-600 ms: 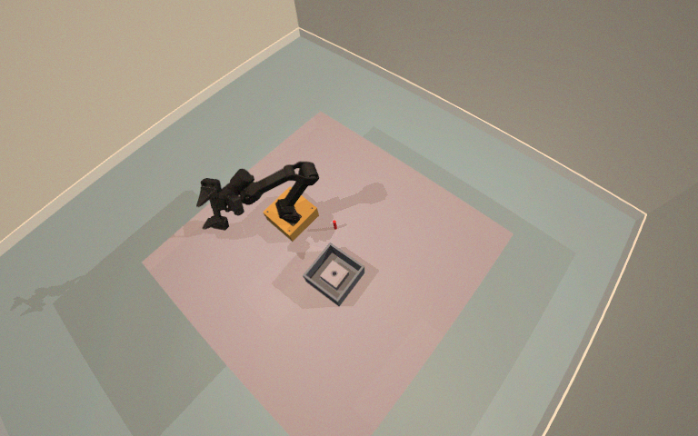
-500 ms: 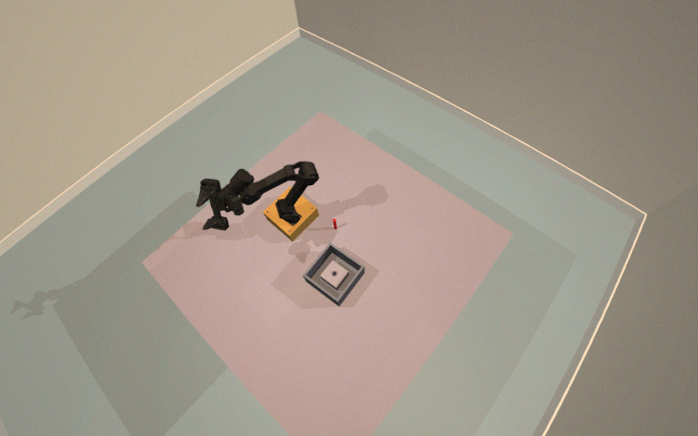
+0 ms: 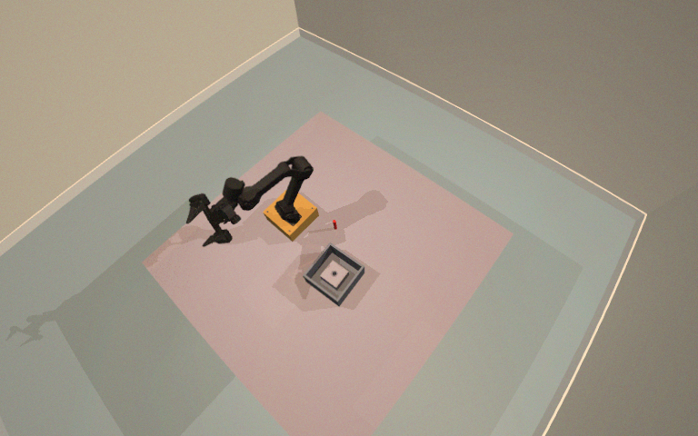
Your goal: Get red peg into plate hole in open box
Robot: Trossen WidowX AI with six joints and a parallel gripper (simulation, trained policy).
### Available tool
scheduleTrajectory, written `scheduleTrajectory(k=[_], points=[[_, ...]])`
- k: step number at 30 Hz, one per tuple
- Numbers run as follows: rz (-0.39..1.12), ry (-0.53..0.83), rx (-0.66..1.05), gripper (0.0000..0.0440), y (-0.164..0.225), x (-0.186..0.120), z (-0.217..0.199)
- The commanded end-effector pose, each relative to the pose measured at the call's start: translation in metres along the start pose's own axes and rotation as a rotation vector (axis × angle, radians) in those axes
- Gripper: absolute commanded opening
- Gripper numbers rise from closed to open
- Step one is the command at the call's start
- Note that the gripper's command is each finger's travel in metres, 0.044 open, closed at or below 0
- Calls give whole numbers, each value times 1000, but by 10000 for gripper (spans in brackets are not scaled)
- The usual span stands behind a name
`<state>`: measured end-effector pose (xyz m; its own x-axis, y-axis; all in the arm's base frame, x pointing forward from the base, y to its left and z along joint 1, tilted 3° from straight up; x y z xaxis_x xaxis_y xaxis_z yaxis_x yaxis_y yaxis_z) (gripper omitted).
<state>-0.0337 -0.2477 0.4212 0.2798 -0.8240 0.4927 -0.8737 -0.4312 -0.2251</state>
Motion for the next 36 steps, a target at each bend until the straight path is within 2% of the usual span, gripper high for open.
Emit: scheduleTrajectory(k=[1, 11, 21, 29, 36], points=[[29, -43, 129, 440, -2, 13, 14], [116, -198, 416, 440, -18, 38, 59], [227, -410, 651, 440, -52, 52, 112], [328, -618, 784, 440, -94, 50, 154], [421, -821, 850, 440, -138, 34, 185]])
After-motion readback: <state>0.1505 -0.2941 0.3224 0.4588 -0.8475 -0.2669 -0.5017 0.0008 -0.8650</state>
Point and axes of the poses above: the point midway between the two fingers, 35 mm back from their tips, its own x axis out along the fingers, its own z axis across the jaws, y = z × x, the point moved 6 cm from there along -x, back along the fingers, and after that the axes turned 11 degrees about -x, right-handed, at the moved point
